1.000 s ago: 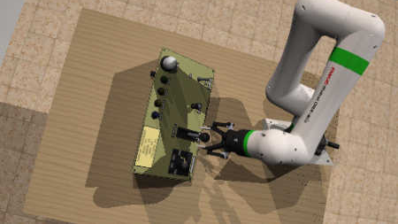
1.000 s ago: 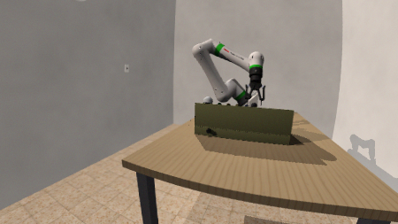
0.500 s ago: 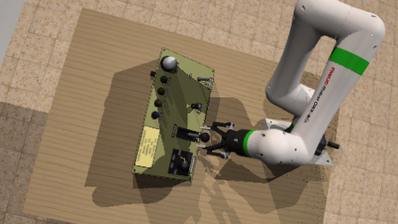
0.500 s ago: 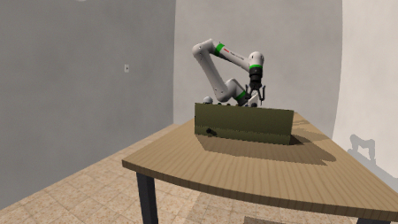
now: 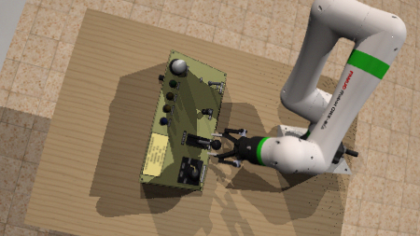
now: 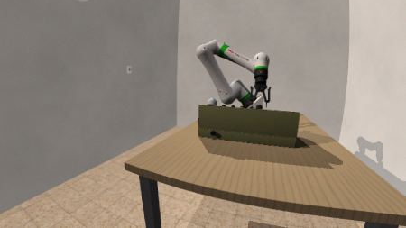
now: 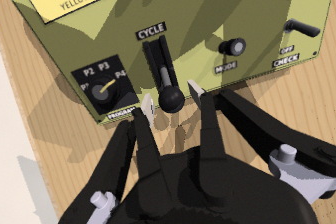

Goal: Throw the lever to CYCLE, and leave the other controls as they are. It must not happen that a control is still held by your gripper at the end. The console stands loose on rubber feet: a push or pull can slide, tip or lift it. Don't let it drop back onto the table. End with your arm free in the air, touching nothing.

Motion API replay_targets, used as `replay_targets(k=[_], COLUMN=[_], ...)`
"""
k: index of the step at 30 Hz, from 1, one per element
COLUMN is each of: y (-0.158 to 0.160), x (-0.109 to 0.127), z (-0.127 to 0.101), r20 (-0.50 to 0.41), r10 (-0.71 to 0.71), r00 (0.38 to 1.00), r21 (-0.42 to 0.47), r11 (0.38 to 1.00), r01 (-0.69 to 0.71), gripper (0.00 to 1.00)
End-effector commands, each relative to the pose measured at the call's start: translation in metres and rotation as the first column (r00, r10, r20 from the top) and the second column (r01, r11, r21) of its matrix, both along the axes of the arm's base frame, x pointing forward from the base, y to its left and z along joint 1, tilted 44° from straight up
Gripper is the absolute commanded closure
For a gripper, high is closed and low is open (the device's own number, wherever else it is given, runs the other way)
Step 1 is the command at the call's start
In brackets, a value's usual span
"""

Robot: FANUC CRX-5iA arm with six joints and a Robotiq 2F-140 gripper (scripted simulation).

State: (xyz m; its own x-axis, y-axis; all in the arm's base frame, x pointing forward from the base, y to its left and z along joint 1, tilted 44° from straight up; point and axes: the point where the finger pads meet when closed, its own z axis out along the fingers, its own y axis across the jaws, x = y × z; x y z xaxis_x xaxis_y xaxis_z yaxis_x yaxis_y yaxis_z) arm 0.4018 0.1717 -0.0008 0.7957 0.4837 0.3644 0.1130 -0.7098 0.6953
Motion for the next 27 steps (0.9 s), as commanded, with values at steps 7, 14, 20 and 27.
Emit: replay_targets(k=[7, 14, 20, 27], y=[-0.0007, -0.0014, -0.0014, -0.0014], x=[0.0013, 0.0022, 0.0023, 0.0023], z=[-0.0012, -0.0022, -0.0022, -0.0022], r20=[0.0, 0.0, 0.0, 0.0], r10=[0.0, 0.0, 0.0, 0.0], r00=[1.0, 1.0, 1.0, 1.0], r21=[0.0, 0.0, 0.0, 0.0], r11=[1.0, 1.0, 1.0, 1.0], r01=[0.0, 0.0, 0.0, 0.0], gripper=[0.56, 0.56, 0.56, 0.56])
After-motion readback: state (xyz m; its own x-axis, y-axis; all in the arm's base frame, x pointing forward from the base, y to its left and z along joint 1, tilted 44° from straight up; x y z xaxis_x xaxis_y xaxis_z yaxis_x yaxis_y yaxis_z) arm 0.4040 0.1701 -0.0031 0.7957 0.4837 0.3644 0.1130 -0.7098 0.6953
